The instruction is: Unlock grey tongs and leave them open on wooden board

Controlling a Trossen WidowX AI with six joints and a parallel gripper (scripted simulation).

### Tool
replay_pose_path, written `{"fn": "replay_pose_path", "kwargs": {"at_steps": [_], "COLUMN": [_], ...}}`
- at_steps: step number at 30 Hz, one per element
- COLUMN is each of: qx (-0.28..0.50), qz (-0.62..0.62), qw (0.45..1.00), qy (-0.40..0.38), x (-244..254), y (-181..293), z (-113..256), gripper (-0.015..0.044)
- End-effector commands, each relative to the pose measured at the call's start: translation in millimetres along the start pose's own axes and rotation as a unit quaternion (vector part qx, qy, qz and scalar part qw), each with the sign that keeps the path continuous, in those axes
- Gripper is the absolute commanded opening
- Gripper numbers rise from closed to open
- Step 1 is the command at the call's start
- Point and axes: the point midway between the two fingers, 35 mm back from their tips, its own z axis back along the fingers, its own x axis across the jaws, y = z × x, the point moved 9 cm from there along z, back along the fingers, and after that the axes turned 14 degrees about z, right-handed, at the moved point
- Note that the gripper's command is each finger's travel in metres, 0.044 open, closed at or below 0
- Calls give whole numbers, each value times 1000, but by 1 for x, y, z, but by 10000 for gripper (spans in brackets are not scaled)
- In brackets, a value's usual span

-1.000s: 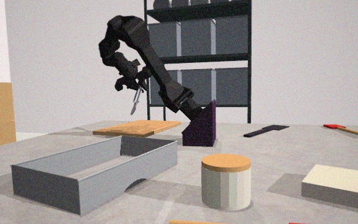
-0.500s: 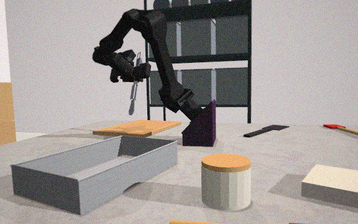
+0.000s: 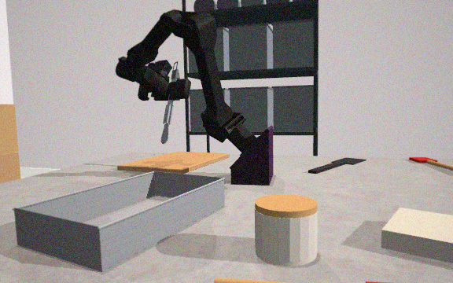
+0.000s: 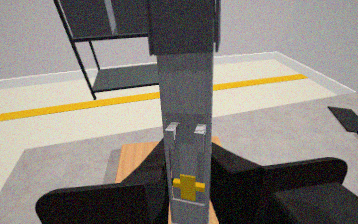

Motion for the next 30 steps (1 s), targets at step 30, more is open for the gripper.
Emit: {"fn": "replay_pose_path", "kwargs": {"at_steps": [30], "qx": [31], "qz": [29], "qw": [999], "qy": [12], "x": [3], "y": [0], "z": [-6], "gripper": [-150]}}
